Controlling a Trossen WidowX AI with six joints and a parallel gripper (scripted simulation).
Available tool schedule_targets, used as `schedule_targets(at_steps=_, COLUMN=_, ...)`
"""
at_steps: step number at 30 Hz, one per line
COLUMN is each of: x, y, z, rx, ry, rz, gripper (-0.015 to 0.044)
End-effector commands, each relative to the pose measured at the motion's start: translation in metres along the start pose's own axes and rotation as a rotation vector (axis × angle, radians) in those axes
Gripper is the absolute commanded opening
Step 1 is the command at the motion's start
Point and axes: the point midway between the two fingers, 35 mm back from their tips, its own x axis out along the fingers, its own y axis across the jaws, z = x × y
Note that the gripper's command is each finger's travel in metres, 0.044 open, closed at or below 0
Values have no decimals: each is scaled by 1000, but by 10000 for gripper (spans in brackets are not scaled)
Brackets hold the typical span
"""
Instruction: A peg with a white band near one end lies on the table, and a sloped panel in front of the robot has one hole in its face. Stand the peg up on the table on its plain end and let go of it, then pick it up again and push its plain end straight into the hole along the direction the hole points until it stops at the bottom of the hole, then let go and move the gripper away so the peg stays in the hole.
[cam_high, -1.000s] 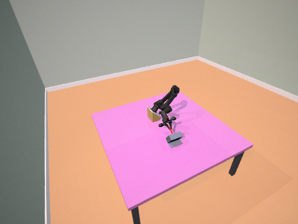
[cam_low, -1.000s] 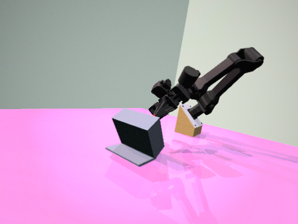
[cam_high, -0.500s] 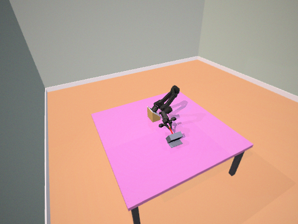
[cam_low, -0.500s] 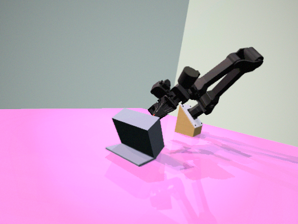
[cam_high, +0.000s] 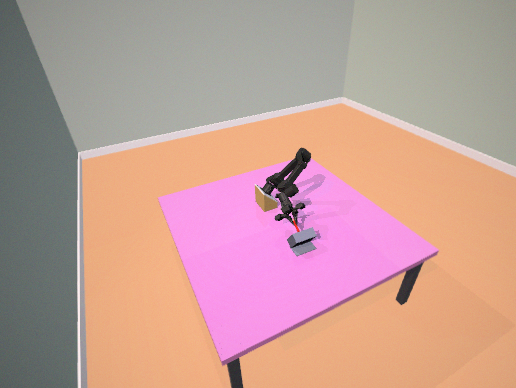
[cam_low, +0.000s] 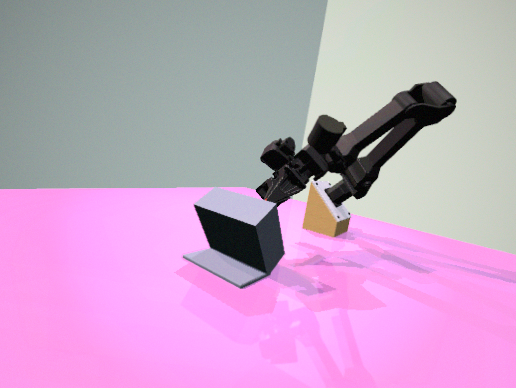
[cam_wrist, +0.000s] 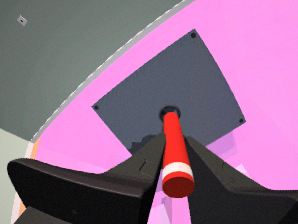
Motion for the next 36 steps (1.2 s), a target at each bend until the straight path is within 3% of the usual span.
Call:
schedule_targets(at_steps=1, x=1, y=1, z=1, rx=-2, ry=2, rz=1, gripper=0)
schedule_targets(at_steps=36, x=15, y=2, z=2, rx=-2, ry=2, rz=2, gripper=0)
